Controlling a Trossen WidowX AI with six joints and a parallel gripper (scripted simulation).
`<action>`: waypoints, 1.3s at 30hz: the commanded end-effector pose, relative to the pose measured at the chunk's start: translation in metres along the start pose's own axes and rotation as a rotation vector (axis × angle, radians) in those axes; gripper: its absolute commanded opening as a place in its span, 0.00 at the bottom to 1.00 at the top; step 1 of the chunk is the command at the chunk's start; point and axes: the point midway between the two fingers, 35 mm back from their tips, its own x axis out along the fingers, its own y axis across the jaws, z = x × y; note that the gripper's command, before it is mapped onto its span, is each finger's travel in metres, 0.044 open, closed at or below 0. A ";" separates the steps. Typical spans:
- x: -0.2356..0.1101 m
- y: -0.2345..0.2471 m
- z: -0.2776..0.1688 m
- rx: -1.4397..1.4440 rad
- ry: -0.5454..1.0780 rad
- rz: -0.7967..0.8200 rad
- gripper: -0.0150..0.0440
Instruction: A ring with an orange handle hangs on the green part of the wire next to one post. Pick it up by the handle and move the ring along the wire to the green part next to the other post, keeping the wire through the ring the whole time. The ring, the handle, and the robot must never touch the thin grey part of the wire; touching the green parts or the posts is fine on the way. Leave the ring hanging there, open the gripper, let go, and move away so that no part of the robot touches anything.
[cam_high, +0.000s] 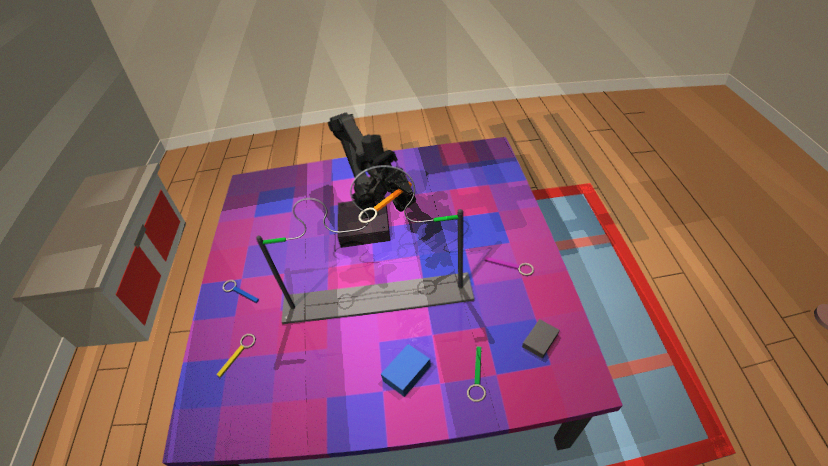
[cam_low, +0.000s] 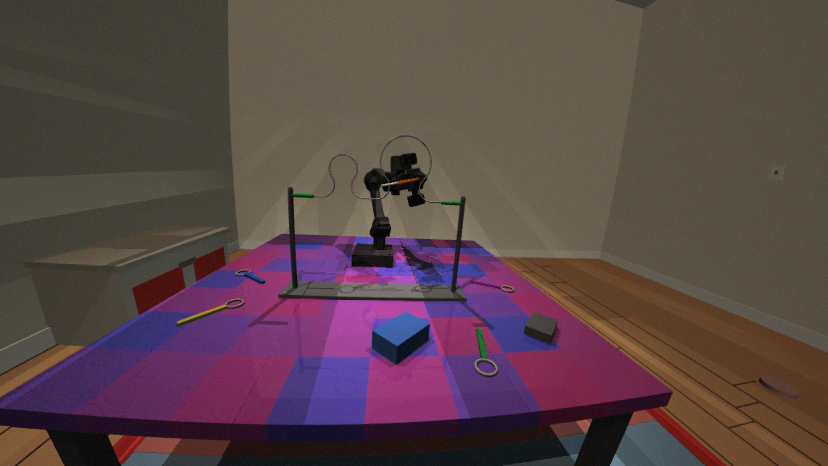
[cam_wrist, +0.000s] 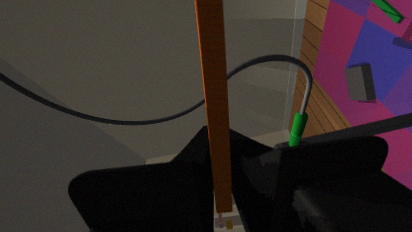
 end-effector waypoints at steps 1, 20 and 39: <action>0.000 0.015 0.001 0.075 -0.008 0.047 0.00; -0.003 0.059 0.011 0.291 -0.016 0.168 0.00; -0.004 0.065 0.013 0.189 -0.009 0.114 0.00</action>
